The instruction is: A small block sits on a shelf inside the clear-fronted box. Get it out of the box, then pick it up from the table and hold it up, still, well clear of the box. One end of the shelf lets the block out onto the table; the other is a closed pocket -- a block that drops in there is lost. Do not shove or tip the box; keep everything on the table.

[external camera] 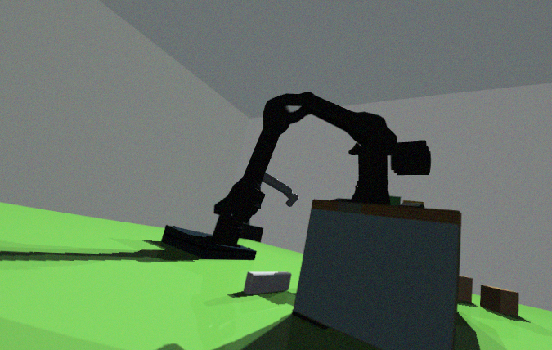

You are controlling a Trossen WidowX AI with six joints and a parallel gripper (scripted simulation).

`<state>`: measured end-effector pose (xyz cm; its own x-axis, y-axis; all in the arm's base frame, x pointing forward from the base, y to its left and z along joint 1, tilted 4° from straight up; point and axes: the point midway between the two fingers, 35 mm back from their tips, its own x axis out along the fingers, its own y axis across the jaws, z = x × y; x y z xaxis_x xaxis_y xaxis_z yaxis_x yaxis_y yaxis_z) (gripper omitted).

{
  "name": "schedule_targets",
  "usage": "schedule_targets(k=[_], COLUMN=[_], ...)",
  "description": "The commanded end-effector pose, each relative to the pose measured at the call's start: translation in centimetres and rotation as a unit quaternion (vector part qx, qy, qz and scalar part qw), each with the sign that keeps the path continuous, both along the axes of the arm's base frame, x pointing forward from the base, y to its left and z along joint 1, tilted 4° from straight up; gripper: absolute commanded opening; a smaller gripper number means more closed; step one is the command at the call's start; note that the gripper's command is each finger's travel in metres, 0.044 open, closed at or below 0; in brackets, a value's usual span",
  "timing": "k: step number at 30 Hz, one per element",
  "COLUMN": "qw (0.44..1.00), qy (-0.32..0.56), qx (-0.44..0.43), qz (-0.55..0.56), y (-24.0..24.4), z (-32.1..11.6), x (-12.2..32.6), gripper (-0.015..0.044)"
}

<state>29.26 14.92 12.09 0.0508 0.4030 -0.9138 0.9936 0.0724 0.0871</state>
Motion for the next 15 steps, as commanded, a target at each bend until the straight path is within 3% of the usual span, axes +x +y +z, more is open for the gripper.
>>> schedule_targets(k=[1, 11, 15], qw=[1.0, 1.0, 1.0], qy=[-0.001, -0.001, -0.001], qx=[0.0, 0.001, 0.001], qz=[-0.002, -0.002, 0.0], y=[1.0, 3.1, 2.9], z=[0.1, 0.2, 2.3], x=[0.1, 0.0, -0.1], gripper=[0.04, 0.04, 0.04])
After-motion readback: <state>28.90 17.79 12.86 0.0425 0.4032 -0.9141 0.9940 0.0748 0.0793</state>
